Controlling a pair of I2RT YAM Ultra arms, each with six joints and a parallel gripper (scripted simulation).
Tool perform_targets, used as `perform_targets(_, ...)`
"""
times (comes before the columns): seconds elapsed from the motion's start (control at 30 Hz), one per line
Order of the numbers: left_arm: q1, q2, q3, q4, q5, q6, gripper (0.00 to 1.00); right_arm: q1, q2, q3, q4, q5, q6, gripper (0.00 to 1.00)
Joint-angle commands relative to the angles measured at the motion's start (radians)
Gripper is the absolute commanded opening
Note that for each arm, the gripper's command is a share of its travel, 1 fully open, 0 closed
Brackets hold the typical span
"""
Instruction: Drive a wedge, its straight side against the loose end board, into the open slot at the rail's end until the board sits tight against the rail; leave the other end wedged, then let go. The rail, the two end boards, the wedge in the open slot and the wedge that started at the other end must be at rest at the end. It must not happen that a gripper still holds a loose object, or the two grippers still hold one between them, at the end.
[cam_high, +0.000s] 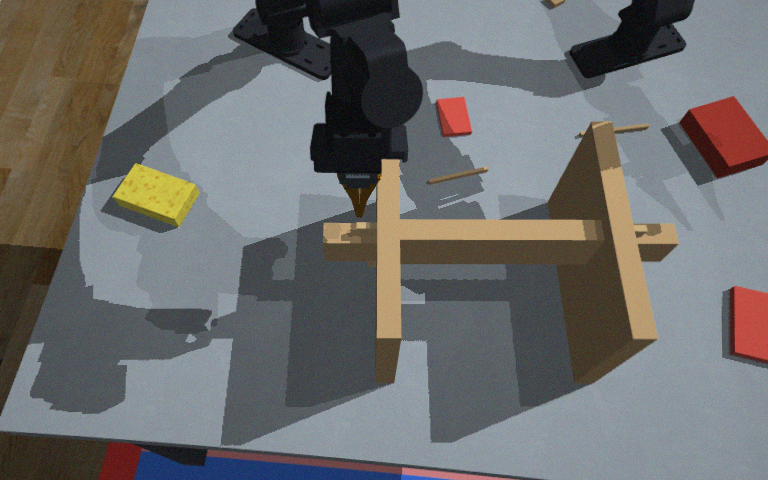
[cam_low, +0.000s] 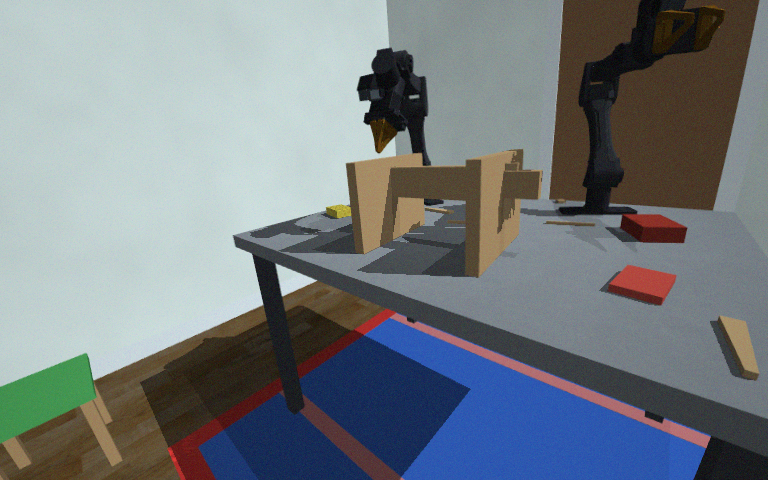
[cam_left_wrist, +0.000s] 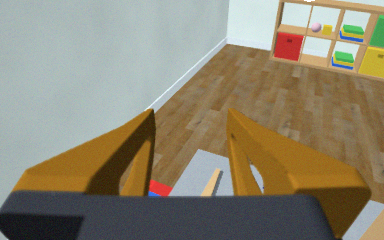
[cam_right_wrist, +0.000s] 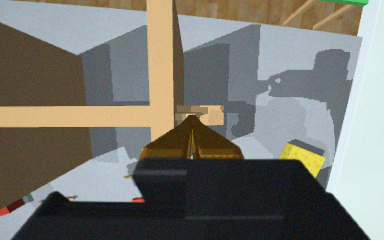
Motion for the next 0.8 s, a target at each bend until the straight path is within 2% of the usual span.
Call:
perform_targets(0.0, -0.005, -0.005, 0.034, 0.020, -0.003, 0.004, 0.40, -0.005, -0.038, -0.014, 0.042, 0.011, 0.006, 0.00)
perform_targets(0.77, -0.005, -0.005, 0.034, 0.020, -0.003, 0.004, 0.40, -0.008, -0.072, -0.114, 0.118, 0.010, 0.008, 0.00)
